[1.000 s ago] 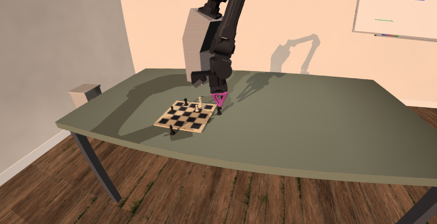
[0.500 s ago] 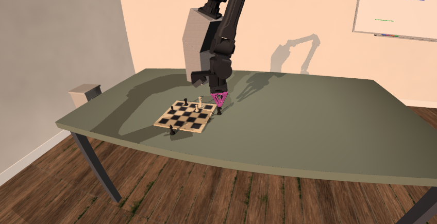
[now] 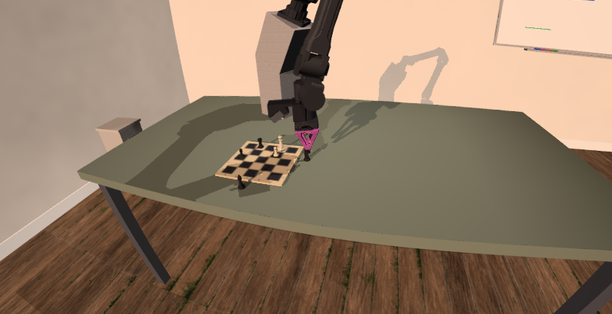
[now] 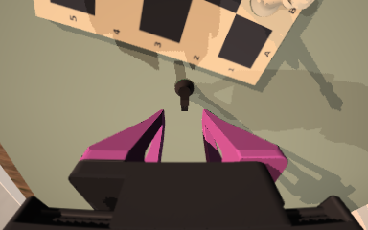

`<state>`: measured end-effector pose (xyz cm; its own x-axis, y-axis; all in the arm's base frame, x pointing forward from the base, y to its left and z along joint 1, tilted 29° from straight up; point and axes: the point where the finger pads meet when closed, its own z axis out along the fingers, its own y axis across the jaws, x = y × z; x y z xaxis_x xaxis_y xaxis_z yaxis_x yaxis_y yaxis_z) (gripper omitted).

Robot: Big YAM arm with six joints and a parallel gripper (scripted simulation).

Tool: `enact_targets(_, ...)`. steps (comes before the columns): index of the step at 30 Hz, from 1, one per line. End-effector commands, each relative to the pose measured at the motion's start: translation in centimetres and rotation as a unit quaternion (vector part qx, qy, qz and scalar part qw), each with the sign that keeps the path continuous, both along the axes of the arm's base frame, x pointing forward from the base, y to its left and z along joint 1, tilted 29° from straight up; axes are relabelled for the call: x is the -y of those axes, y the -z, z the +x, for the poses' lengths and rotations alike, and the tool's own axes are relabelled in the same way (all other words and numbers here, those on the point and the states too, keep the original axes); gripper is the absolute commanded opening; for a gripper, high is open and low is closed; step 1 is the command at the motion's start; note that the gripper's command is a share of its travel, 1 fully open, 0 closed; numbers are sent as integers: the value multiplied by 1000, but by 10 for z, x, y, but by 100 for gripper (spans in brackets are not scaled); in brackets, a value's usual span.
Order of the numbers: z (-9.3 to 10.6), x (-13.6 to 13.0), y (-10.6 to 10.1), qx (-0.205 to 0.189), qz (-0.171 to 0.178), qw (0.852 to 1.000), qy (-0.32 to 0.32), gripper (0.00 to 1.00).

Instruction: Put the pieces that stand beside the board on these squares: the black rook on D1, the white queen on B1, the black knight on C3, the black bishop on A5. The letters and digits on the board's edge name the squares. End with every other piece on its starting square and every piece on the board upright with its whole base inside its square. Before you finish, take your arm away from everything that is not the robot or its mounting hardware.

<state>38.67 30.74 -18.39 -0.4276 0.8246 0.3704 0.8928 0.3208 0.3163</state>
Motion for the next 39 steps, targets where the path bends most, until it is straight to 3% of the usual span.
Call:
enact_targets(1, 1, -2, -7, 6, 3, 1000, 3, 35)
enact_targets(25, 1, -2, -7, 5, 3, 1000, 3, 35)
enact_targets(39, 2, -13, 19, 2, 1, 1000, 2, 35)
